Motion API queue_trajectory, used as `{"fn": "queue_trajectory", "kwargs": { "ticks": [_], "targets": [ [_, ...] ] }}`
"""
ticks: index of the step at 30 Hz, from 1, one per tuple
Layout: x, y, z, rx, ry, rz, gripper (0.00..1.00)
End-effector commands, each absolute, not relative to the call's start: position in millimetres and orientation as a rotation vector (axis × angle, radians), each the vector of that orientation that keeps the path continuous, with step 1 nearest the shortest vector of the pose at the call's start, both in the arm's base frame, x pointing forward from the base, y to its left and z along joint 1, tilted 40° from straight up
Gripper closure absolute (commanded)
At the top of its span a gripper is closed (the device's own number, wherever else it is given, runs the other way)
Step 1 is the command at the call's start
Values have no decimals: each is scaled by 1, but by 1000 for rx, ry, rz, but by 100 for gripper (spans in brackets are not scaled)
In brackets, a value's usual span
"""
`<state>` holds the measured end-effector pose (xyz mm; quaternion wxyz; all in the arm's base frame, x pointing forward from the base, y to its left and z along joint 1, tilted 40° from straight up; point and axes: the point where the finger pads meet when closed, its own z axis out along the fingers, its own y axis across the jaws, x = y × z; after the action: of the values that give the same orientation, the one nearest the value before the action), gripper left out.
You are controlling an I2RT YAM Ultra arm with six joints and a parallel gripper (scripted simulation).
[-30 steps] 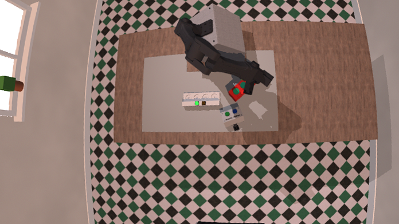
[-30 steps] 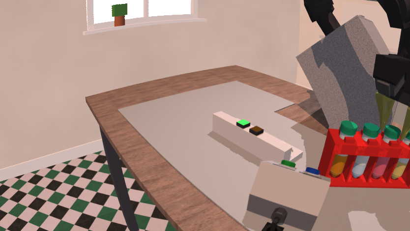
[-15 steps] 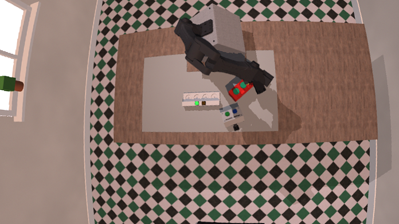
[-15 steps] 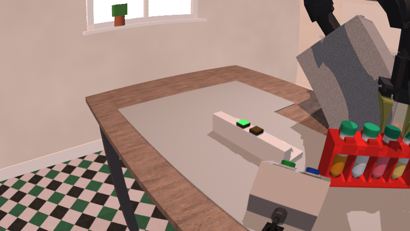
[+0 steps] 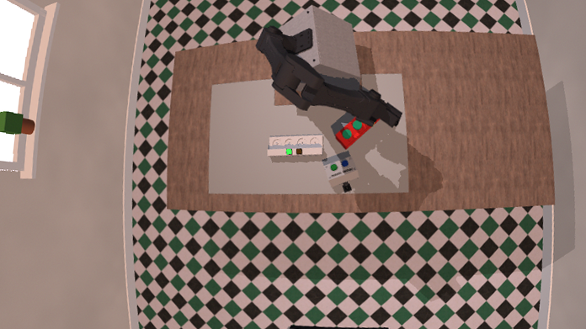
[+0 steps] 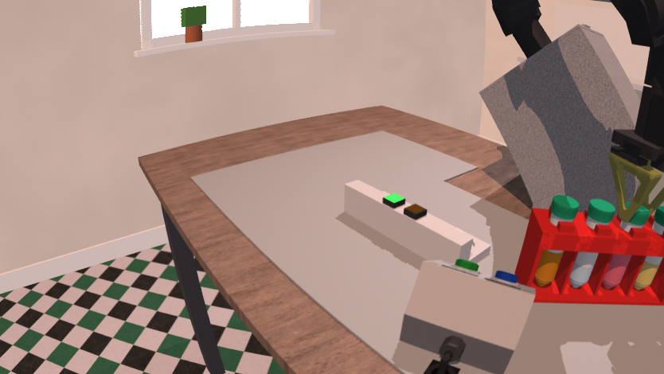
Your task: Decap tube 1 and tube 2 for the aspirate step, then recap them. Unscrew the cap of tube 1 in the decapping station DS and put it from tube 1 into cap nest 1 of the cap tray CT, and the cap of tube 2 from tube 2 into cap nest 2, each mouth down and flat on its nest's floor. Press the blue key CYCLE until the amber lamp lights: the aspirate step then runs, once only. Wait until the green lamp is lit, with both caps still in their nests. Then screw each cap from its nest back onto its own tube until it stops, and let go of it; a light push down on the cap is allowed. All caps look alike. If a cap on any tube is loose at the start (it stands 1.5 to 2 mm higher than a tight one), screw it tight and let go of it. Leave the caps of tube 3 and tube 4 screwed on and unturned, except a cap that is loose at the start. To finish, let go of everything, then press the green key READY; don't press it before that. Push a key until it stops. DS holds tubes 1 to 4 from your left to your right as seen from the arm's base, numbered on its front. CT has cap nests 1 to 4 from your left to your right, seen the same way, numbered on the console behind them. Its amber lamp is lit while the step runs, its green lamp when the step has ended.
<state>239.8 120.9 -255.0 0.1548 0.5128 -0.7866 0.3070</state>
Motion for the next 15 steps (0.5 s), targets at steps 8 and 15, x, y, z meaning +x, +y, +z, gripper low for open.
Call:
{"fn": "queue_trajectory", "kwargs": {
  "ticks": [8, 15],
  "targets": [
    [243, 125, -253, 1983, -1658, 686, 51],
    [243, 125, -253, 1983, -1658, 686, 51]
  ]
}}
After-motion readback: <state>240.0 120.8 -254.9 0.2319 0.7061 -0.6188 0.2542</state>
